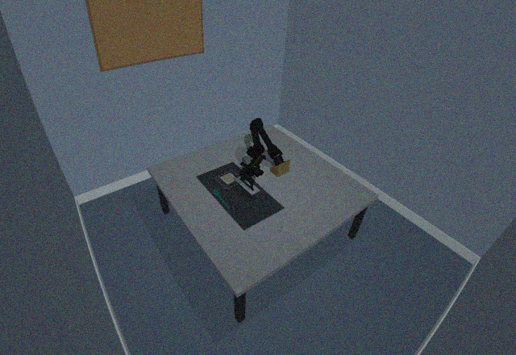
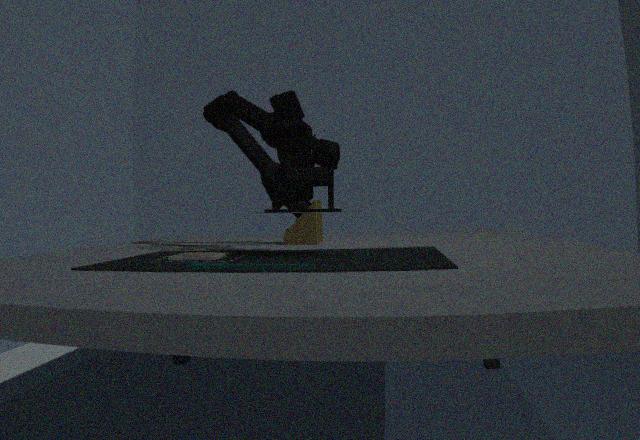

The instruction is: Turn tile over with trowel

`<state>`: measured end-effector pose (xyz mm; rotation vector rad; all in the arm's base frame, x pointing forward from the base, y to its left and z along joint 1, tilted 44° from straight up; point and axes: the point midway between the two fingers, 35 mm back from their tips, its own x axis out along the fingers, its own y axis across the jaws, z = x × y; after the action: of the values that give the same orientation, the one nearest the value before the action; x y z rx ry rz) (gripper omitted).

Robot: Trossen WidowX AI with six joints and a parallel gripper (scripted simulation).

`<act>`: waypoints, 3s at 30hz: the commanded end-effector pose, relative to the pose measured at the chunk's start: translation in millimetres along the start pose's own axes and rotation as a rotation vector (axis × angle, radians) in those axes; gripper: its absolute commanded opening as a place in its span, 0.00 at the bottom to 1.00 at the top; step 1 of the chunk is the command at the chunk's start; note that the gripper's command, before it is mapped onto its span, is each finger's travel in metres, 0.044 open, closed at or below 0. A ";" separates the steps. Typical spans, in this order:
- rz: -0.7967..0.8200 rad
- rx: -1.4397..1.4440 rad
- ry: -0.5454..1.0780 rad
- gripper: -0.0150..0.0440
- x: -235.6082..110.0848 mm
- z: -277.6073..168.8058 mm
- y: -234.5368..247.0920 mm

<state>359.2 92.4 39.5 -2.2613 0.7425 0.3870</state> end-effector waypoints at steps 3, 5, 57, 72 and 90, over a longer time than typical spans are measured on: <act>0.001 -0.004 -0.003 0.25 0.4 0.7 -0.5; 0.009 -0.040 -0.026 0.25 4.0 6.3 -3.4; 0.034 -1.048 -1.126 0.25 74.8 192.3 -14.8; -0.022 -1.108 -1.303 0.25 72.4 209.6 -7.6; -0.021 -1.108 -1.303 0.25 90.6 209.9 12.1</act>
<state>411.7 199.2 -154.0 -2.1293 -0.2958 2.3667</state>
